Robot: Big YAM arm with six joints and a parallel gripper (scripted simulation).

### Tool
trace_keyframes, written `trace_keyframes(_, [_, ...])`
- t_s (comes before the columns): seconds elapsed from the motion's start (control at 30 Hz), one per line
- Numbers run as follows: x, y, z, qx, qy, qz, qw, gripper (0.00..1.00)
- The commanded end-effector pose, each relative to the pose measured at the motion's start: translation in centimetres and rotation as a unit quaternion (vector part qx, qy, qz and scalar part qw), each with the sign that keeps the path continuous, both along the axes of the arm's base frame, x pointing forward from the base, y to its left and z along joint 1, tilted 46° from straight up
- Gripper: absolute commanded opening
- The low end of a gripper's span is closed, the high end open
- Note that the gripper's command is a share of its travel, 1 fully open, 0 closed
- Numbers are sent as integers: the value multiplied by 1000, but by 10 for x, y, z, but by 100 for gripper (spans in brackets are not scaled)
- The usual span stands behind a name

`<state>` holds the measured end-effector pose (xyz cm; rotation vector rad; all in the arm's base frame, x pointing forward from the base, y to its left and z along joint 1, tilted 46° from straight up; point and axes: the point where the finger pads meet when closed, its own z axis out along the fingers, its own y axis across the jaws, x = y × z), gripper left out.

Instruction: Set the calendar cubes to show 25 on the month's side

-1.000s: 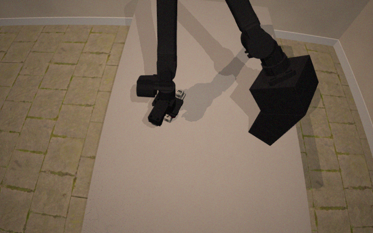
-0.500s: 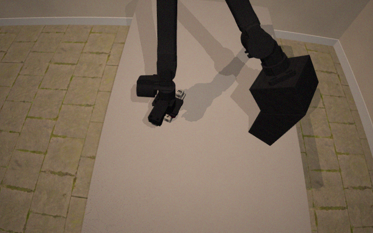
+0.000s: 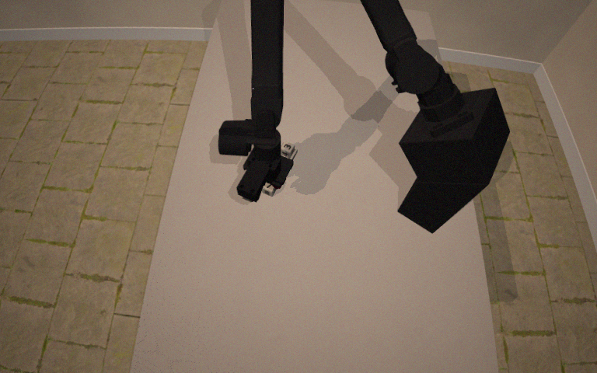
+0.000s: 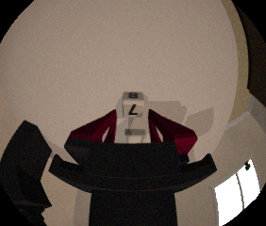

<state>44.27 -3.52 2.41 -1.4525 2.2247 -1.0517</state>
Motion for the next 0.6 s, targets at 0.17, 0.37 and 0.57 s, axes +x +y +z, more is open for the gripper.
trace_keyframes(0.17, [5,-5,6,1,-11,-2,1000,45])
trace_keyframes(0.37, [5,-5,6,1,-11,-2,1000,45])
trace_keyframes(0.57, [5,-5,6,1,-11,-2,1000,45])
